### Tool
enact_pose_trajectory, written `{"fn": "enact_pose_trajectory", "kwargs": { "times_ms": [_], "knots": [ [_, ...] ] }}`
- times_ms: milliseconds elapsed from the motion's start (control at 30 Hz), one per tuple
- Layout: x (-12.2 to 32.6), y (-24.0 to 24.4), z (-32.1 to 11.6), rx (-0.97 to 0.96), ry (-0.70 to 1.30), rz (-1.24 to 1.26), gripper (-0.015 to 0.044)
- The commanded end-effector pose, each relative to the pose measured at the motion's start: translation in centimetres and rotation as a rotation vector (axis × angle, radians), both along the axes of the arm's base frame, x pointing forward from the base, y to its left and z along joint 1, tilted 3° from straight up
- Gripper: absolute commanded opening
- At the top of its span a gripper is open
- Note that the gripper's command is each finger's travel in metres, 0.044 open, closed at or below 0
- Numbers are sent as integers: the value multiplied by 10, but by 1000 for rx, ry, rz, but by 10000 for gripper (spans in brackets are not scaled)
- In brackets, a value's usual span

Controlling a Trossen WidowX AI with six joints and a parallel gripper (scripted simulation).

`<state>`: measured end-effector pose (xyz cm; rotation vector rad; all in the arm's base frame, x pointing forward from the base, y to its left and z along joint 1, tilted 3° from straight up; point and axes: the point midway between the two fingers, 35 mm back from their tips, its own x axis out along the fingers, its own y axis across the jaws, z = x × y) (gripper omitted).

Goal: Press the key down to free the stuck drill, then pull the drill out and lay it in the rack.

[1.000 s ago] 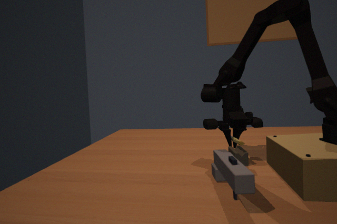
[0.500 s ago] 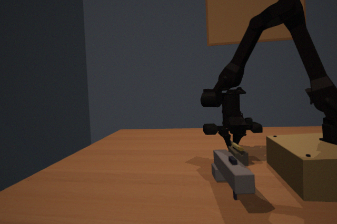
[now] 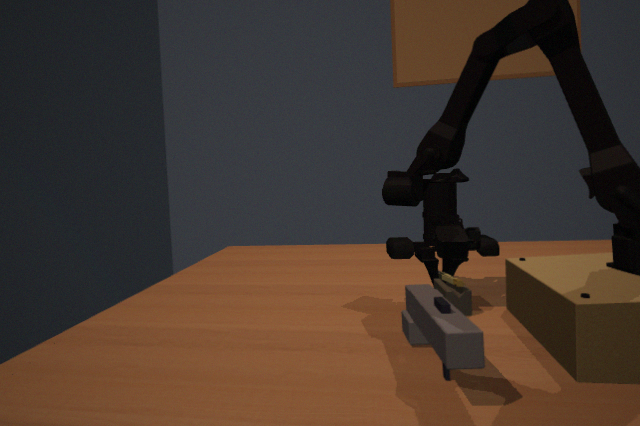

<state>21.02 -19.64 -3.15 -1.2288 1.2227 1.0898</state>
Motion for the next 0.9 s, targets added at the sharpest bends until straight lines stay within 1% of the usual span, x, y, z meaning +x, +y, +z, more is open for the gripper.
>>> {"fn": "enact_pose_trajectory", "kwargs": {
  "times_ms": [0, 767, 867],
  "knots": [
    [0, 5, -6, 13, 4, 5, 0],
    [0, 7, -5, 13, 4, 5, 0],
    [0, 0, -1, -7, 3, -2, 79]
  ]
}}
